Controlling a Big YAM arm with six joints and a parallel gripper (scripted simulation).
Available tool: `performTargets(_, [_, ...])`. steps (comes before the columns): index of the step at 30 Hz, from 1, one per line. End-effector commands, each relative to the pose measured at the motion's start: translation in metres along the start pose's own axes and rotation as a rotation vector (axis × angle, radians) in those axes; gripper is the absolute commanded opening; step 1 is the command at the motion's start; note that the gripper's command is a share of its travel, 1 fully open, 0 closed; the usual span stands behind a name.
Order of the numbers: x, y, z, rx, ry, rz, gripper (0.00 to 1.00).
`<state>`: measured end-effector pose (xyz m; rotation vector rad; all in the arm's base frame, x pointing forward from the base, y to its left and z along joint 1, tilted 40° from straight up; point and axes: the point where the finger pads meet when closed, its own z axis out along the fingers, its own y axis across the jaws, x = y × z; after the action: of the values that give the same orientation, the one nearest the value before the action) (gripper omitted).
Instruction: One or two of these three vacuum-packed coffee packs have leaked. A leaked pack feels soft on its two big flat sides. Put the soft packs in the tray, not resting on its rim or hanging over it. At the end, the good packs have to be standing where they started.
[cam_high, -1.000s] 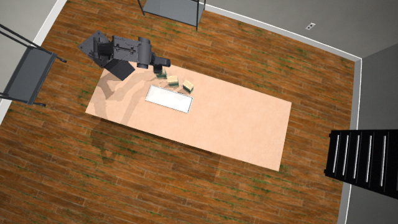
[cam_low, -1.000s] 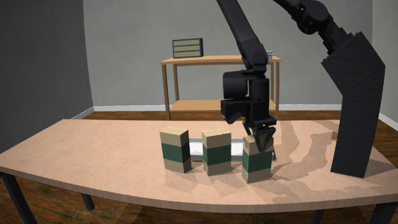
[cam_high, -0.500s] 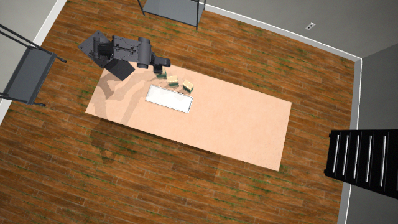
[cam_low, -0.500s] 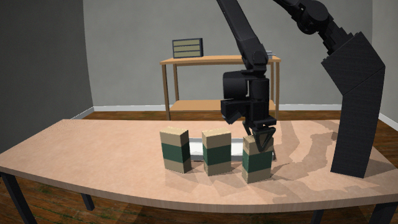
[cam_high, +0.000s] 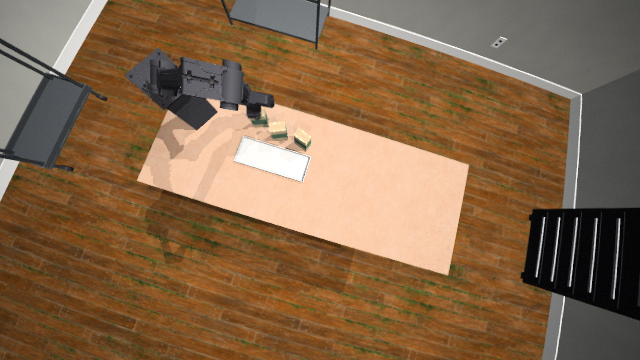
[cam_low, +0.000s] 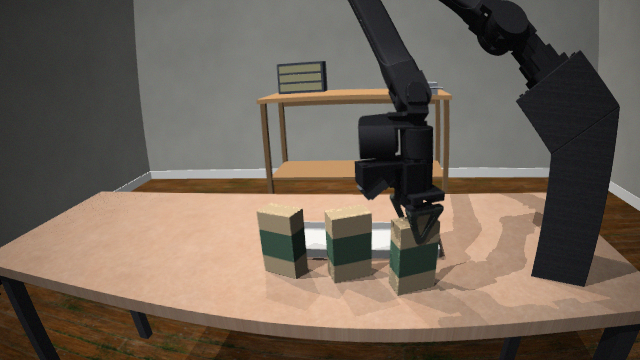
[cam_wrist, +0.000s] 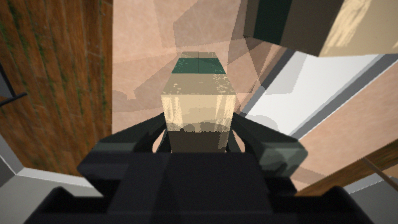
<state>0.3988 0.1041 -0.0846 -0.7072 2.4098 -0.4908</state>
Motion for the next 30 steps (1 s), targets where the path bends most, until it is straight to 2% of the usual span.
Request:
performTargets(1, [0.0031,-0.0008,0.0040,0.002,0.006,-0.009,0.25])
performTargets(9, [0.0031,-0.0008,0.0040,0.002,0.006,-0.009,0.25])
performTargets(10, [0.0031,-0.0008,0.0040,0.002,0.006,-0.009,0.78])
performTargets(30, [0.0034,-0.0008,0.0037,0.002,0.006,-0.009,0.78])
